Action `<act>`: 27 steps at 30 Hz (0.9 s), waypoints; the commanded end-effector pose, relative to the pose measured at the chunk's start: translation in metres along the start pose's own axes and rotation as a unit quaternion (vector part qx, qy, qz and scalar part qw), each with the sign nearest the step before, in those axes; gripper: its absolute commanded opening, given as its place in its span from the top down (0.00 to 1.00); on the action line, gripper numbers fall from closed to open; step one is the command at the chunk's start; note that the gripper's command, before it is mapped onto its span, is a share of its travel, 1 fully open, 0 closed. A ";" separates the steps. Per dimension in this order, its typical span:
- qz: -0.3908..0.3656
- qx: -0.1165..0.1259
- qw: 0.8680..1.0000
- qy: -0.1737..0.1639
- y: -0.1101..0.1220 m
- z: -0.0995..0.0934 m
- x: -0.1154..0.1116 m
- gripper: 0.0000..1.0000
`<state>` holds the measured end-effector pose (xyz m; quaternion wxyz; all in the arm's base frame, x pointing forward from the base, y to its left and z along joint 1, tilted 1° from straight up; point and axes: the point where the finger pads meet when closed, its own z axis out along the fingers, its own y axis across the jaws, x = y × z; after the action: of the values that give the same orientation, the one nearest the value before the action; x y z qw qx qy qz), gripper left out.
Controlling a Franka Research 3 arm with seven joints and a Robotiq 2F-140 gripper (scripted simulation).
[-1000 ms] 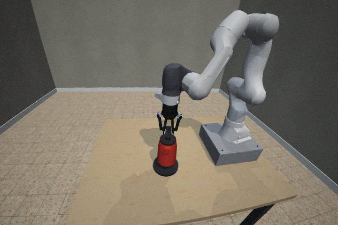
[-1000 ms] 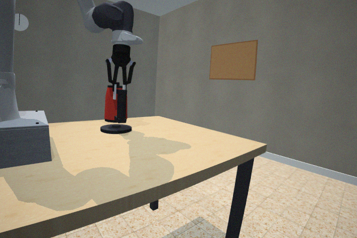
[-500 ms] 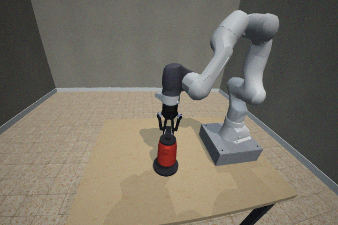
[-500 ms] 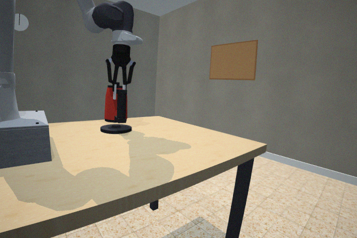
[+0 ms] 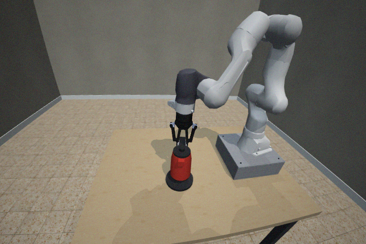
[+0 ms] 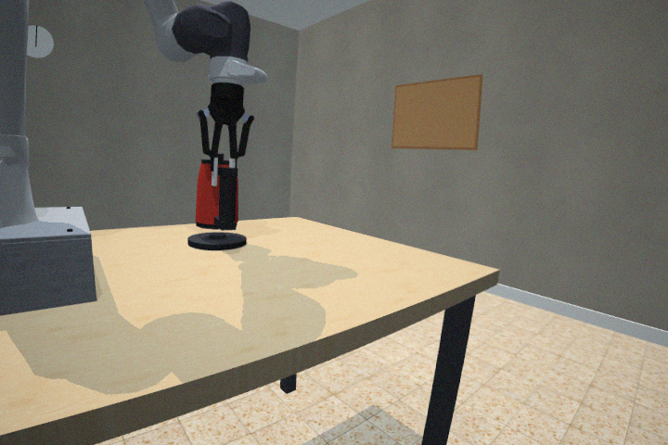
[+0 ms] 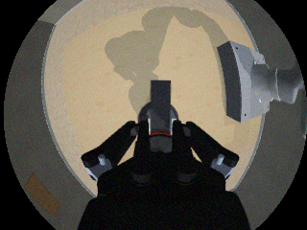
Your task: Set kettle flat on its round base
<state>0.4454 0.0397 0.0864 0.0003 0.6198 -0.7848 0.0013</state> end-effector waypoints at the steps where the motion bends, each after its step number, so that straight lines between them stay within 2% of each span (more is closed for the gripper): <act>1: -0.001 0.008 1.000 -0.001 -0.005 -0.003 -0.003 1.00; 17: -0.001 0.008 1.000 -0.001 -0.006 0.016 -0.003 1.00; 27: -0.001 0.008 1.000 -0.001 -0.006 0.017 -0.003 1.00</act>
<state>0.4463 0.0399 0.0663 0.0006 0.6201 -0.7846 0.0012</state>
